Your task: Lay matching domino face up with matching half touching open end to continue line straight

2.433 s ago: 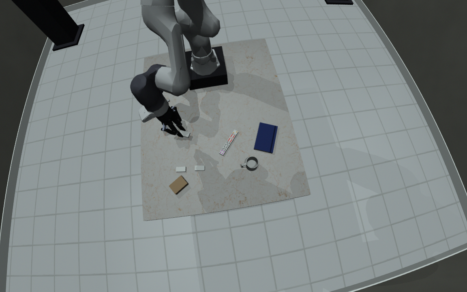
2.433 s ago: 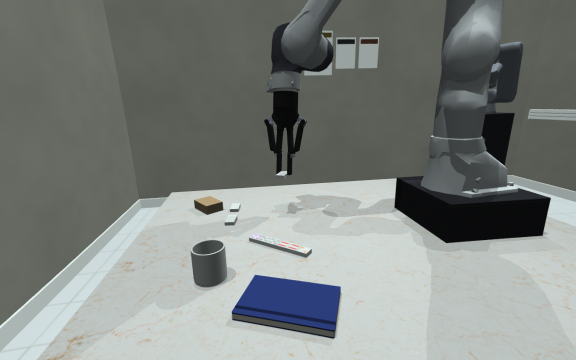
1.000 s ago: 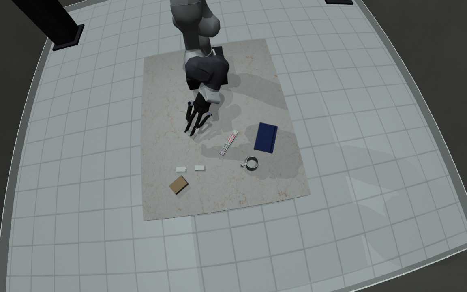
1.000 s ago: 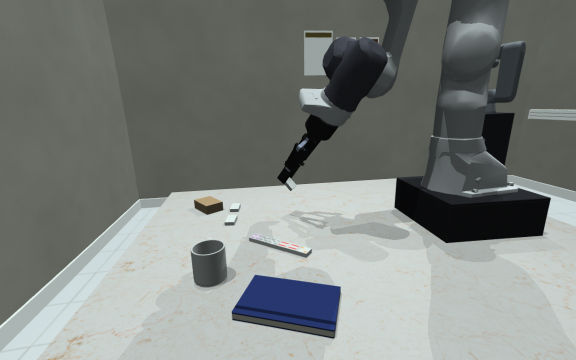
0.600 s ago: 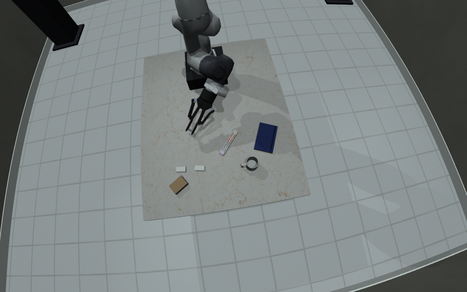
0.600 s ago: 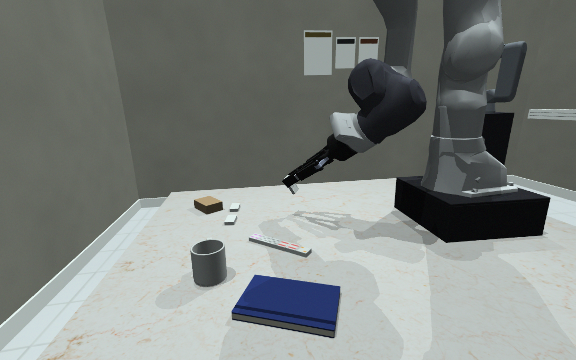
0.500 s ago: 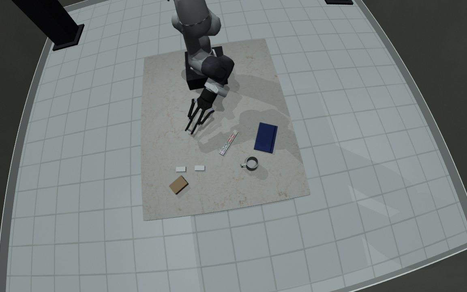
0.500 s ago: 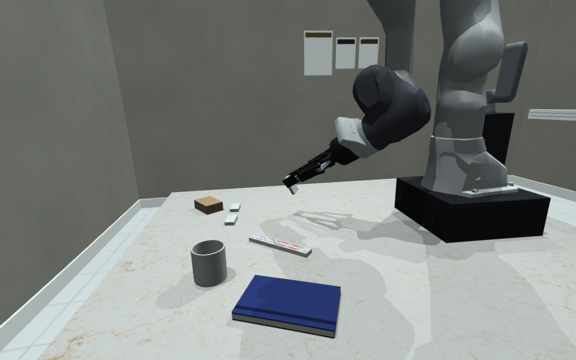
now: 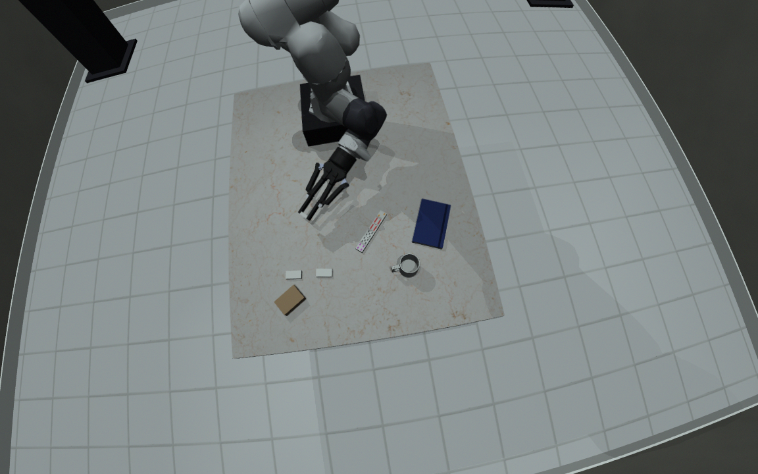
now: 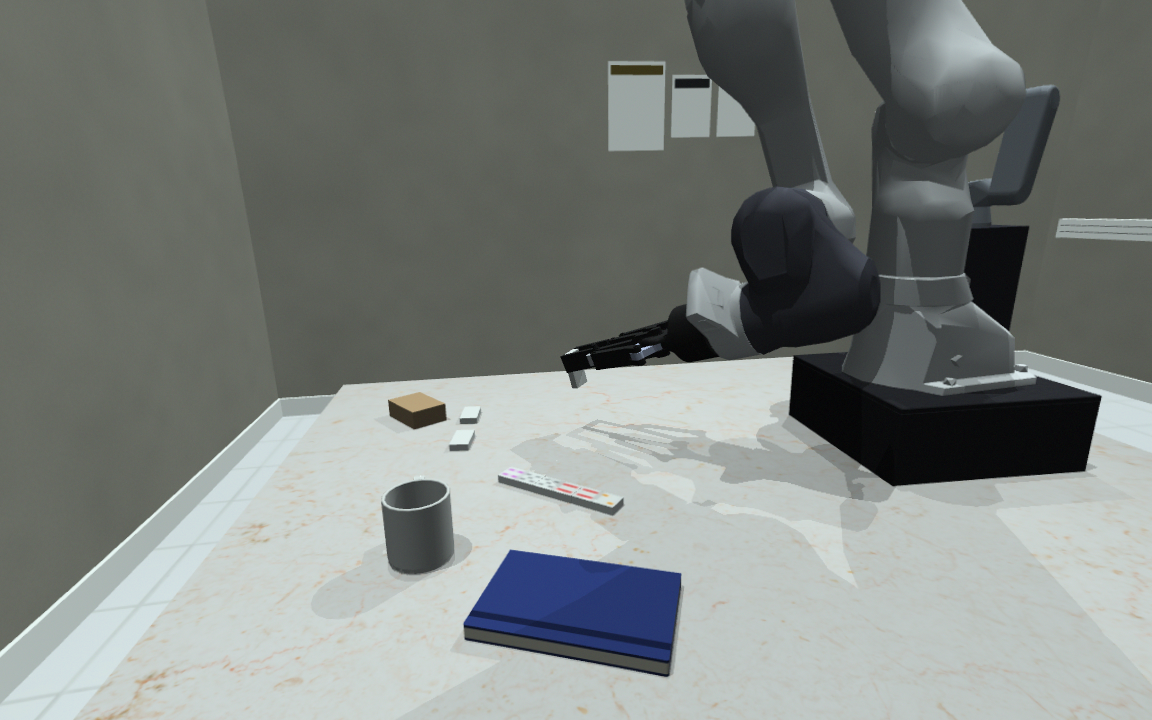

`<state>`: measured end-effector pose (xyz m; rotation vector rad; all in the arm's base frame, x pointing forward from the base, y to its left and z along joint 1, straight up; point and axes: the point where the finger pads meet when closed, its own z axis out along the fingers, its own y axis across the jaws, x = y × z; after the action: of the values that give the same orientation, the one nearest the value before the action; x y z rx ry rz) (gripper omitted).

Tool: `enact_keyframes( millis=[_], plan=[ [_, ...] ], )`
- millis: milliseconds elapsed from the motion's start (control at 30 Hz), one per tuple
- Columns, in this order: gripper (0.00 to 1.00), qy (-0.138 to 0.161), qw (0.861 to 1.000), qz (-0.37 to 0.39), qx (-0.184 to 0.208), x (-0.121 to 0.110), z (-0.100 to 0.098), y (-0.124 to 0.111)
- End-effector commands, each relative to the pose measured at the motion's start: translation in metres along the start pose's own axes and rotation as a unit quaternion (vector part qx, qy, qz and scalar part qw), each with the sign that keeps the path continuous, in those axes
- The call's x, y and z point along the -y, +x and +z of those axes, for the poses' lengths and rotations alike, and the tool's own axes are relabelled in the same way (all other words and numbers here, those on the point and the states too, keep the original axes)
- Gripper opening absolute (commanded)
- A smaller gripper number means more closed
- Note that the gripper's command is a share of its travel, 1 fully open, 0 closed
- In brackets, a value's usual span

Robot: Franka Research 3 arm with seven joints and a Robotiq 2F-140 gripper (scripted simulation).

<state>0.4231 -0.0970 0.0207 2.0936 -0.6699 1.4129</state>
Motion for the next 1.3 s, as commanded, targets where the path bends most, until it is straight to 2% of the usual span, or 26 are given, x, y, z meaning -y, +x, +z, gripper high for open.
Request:
enact_keyframes(
  millis=[0,367,1267],
  plan=[
    [0.23,-0.021,0.994,0.082,-0.072,-0.007,0.010,0.024],
    [0.23,-0.021,0.994,0.082,-0.072,-0.005,0.014,0.010],
    [0.23,-0.021,0.994,0.082,-0.072,0.005,0.036,-0.053]
  ],
)
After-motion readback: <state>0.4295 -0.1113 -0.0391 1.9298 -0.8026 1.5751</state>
